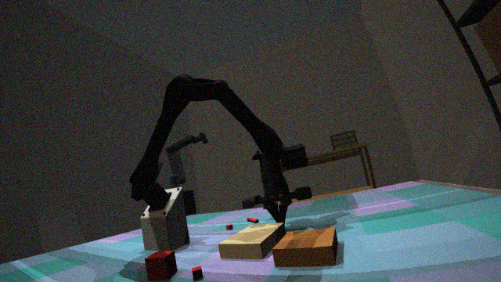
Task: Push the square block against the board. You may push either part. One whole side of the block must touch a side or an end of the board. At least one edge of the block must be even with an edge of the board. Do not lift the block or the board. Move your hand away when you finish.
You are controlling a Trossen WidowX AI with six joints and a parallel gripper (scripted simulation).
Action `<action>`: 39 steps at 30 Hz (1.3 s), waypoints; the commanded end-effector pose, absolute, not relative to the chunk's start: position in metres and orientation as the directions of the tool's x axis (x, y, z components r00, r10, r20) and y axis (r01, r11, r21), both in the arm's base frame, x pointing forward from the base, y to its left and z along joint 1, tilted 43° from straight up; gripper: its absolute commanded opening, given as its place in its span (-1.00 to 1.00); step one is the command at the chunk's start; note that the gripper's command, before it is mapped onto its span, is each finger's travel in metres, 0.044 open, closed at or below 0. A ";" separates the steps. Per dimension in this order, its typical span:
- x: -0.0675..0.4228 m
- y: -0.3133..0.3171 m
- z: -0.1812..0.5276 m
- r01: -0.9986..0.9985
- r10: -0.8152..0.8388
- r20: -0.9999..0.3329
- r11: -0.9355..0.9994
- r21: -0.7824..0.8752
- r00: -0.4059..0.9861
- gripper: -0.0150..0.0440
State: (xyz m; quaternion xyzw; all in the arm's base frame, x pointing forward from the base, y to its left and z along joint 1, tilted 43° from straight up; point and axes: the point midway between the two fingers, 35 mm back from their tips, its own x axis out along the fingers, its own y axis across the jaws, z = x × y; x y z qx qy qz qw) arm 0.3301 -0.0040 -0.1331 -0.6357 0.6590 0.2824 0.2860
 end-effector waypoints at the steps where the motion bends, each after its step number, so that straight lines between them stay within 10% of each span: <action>1: 0.329 0.002 -0.141 -0.999 -0.676 -0.736 0.033 0.014 -0.033 -0.49; 39: 0.305 0.040 -0.101 -0.993 -0.677 -0.735 0.105 -0.051 -0.033 -0.49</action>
